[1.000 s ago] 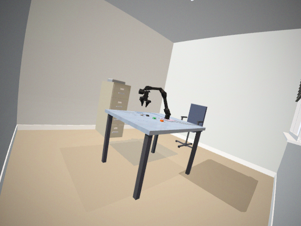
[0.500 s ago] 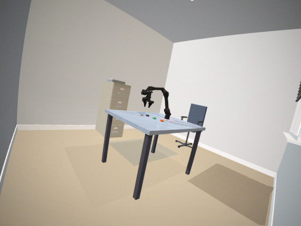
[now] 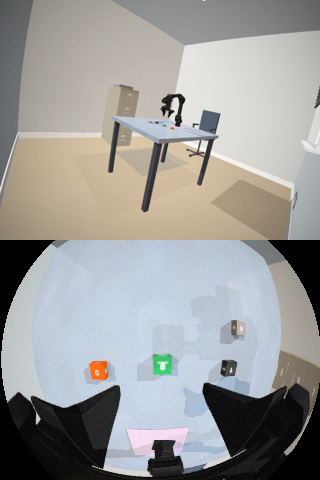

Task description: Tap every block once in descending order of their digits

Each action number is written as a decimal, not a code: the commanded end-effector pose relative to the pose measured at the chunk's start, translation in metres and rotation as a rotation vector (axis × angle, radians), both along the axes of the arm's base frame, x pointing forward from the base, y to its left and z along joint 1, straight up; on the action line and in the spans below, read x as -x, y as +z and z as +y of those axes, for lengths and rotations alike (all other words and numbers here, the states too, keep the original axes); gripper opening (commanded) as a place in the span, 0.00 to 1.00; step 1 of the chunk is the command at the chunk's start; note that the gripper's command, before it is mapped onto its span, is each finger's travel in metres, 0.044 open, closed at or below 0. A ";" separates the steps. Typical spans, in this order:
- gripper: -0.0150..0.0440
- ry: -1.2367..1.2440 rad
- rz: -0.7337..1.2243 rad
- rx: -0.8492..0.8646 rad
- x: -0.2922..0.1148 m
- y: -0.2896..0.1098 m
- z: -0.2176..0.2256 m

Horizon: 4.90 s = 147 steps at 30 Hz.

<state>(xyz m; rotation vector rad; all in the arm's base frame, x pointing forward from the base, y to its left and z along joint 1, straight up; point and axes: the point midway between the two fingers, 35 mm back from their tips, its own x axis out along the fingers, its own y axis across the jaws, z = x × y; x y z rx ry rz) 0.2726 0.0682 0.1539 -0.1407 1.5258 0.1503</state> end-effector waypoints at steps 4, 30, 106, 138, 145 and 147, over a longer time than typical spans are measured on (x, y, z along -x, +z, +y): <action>0.58 -0.007 0.013 0.004 0.004 -0.070 0.001; 0.29 -0.007 0.013 0.004 0.003 -0.084 0.001; 0.29 -0.008 0.004 0.019 -0.099 -0.077 -0.157; 0.29 -0.006 0.002 0.021 -0.100 -0.026 -0.157; 0.29 -0.008 0.004 0.019 -0.096 0.014 -0.156; 0.29 -0.008 0.005 0.019 -0.095 0.014 -0.156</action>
